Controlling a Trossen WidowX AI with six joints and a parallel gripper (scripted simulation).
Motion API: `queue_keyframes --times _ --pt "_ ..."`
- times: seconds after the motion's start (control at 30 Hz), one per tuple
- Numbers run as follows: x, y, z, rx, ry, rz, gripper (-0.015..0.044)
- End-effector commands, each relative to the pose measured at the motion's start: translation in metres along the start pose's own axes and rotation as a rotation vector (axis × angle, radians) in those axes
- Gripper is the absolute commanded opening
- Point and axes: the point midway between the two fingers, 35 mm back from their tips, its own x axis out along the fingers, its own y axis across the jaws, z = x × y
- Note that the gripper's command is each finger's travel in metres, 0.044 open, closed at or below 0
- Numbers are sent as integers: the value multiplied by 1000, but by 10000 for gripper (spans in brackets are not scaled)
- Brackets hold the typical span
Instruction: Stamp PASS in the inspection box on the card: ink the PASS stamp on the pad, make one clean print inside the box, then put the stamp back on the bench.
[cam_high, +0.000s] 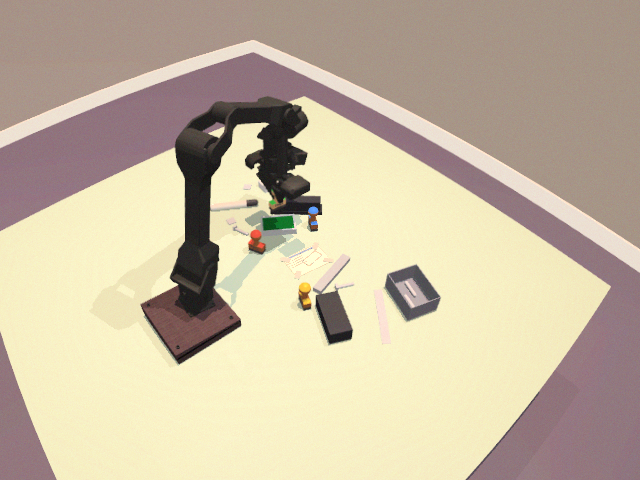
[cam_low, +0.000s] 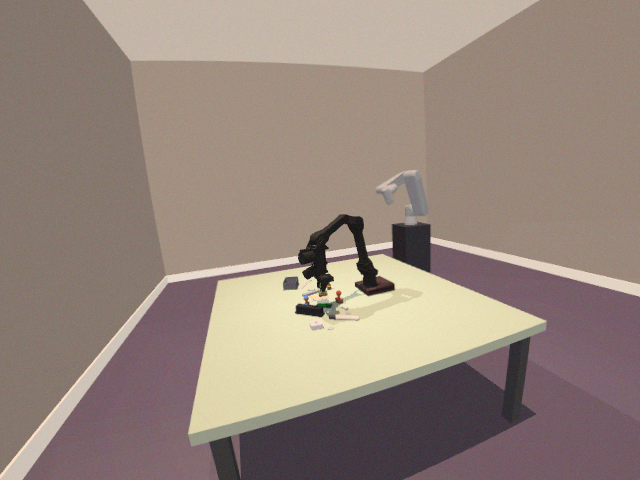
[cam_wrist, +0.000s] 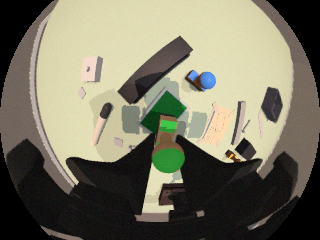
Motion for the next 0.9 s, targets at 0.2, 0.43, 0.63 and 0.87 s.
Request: queue_keyframes --times 0.2,0.43,0.63,0.87 --pt "7 0 0 4 0 -5 0" --pt "12 0 0 4 0 -5 0" --pt "16 0 0 3 0 -5 0" --pt "20 0 0 3 0 -5 0"
